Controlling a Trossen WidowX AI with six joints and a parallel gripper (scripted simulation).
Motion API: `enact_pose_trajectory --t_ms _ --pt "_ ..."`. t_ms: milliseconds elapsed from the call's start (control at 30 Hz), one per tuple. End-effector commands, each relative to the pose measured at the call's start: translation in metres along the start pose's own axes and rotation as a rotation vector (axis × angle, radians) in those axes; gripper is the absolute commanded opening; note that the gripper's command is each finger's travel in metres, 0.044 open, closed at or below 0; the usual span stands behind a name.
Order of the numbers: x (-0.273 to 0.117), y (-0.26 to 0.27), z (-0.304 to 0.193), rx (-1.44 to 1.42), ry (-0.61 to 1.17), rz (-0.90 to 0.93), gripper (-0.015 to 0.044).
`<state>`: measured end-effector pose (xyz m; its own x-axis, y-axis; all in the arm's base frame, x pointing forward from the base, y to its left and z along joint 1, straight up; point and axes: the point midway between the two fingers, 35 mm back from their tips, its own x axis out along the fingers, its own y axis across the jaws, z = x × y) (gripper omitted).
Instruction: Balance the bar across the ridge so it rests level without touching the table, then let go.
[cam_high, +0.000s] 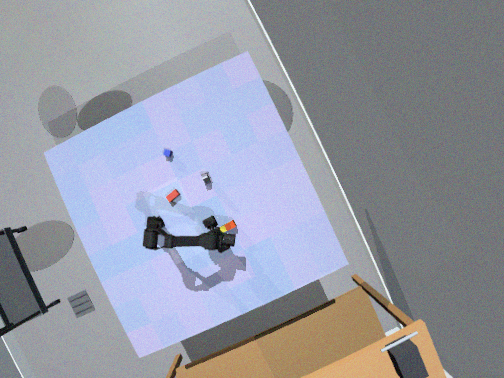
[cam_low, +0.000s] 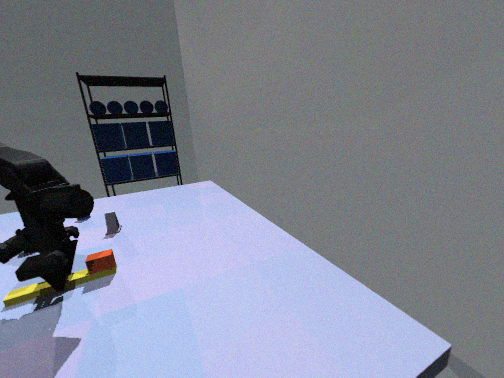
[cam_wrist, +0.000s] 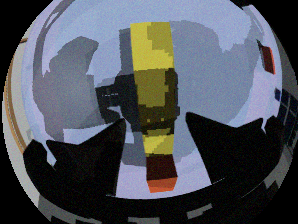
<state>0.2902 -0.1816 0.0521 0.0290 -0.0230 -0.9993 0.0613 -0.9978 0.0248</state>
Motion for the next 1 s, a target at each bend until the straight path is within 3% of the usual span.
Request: enact_pose_trajectory --t_ms 0,133,333,600,733,967 --pt "0.003 -0.001 0.000 0.004 -0.004 -0.008 0.0315" --pt "0.003 -0.001 0.000 0.004 -0.004 -0.008 0.0315" --pt "0.000 0.000 0.000 0.000 -0.001 0.000 0.0157" --pt "0.000 0.000 0.000 0.000 -0.001 0.000 0.0104" --pt "-0.006 0.001 -0.001 0.000 -0.001 -0.001 0.0000" --pt "-0.023 0.002 -0.003 0.001 -0.001 -0.002 0.0000"
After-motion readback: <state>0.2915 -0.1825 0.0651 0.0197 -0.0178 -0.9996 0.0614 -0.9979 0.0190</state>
